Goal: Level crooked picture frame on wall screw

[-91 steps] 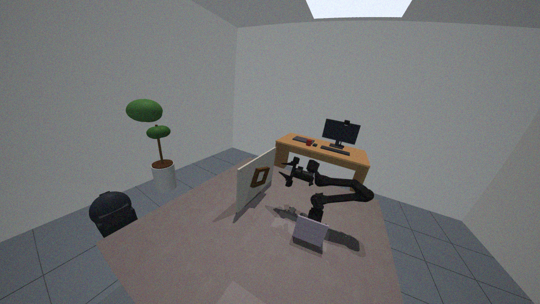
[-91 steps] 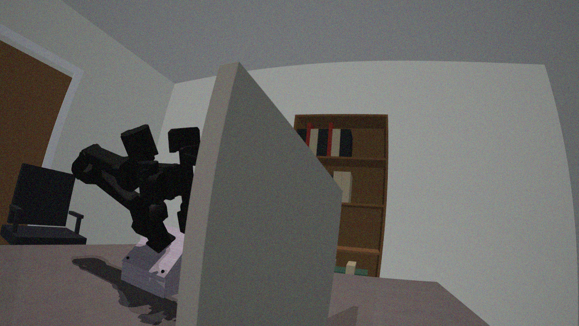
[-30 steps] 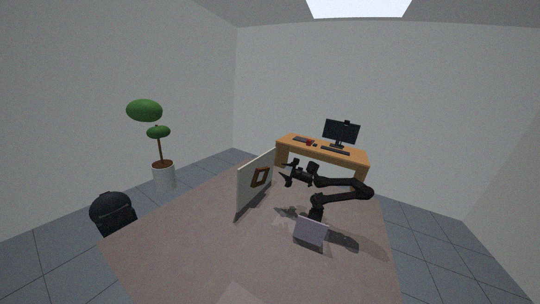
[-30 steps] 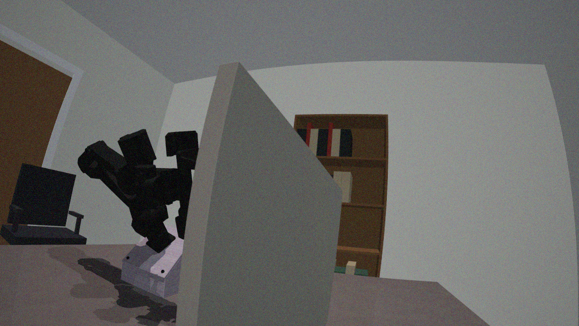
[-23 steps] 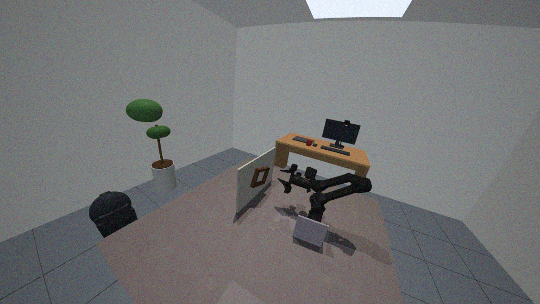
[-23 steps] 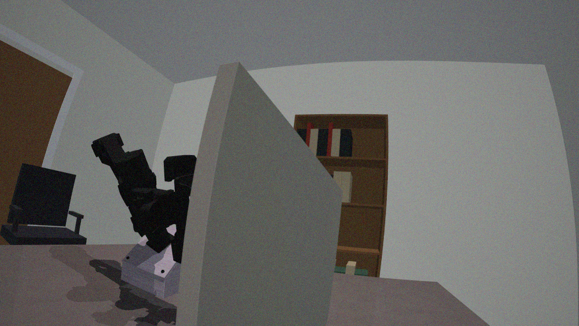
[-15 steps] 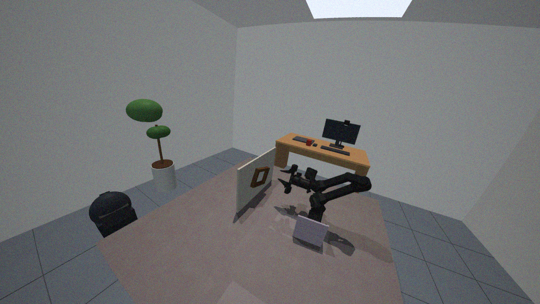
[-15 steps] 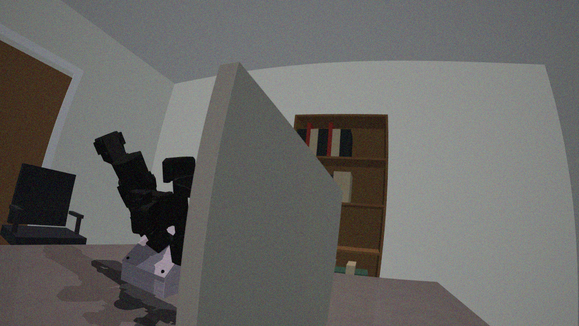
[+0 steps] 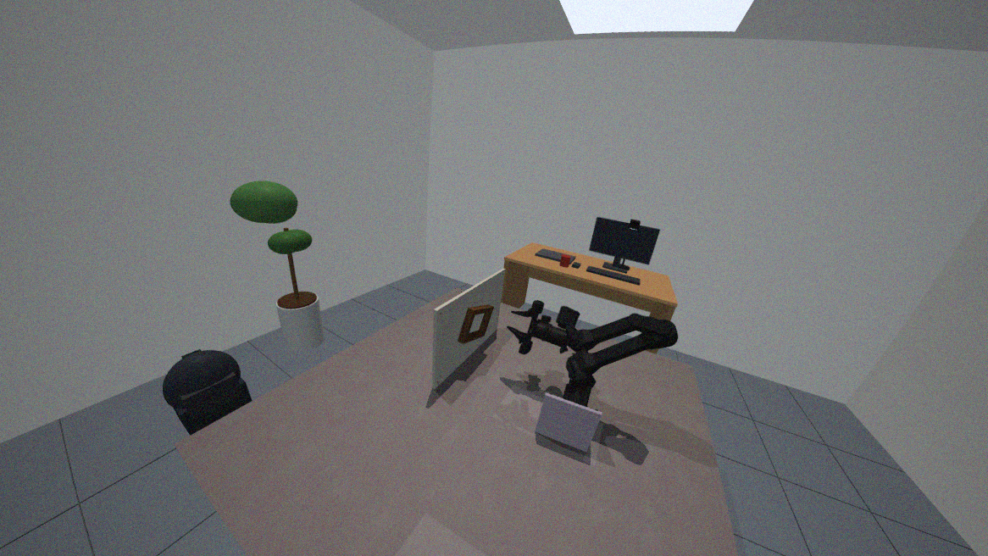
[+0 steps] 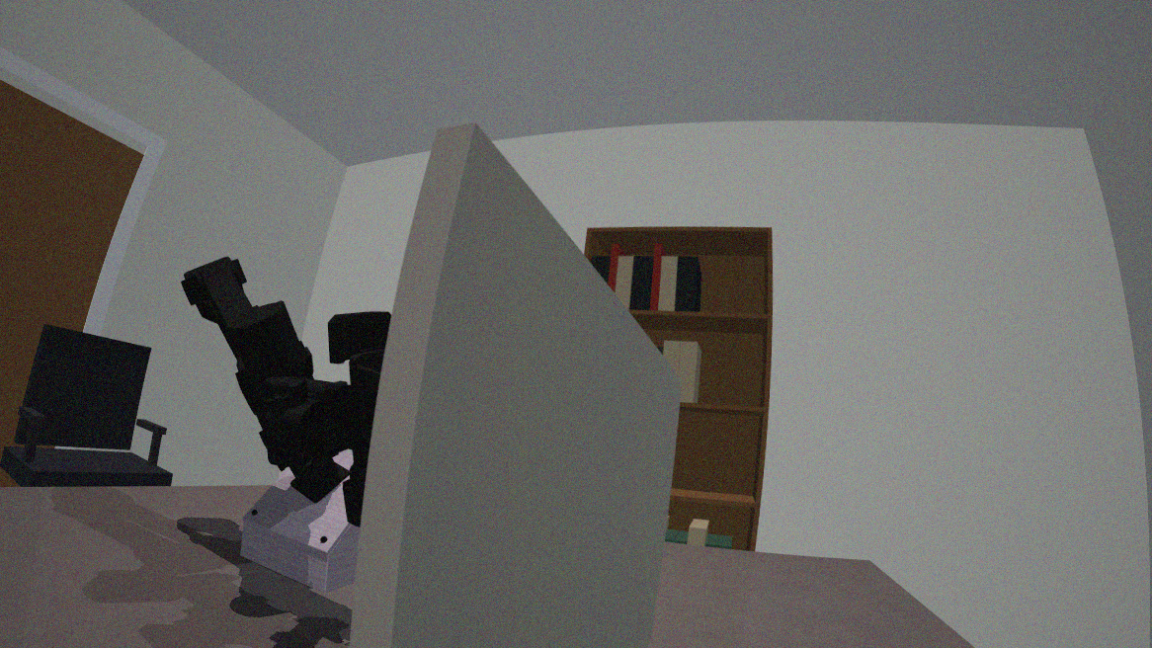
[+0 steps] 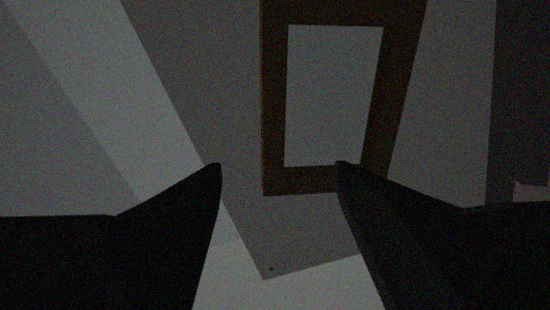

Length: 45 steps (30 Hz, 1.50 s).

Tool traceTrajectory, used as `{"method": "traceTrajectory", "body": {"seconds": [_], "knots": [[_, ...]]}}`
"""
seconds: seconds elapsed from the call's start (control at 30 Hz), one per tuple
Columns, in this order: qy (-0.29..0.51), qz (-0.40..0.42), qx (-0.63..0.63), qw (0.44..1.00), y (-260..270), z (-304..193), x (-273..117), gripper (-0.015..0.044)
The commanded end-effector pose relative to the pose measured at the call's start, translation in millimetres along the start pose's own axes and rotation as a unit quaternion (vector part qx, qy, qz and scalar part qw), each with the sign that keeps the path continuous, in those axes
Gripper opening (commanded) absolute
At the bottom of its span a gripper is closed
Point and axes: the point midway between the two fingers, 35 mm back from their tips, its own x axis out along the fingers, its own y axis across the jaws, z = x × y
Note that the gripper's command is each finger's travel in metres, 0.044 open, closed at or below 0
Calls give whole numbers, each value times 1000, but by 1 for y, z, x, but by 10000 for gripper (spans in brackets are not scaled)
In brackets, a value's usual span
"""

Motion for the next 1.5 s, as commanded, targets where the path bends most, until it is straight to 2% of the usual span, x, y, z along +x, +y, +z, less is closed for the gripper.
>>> {"method": "traceTrajectory", "body": {"seconds": [0.0, 0.33, 0.93, 1.47], "knots": [[-1, -3, -1, 1000, 2, 4, 16, 260], [-2, -2, -1, 1000, -3, 0, 73, 260], [-2, -2, -1, 1000, -4, -1, 75, 260], [-2, -1, 0, 1000, -3, 0, 99, 260]]}}
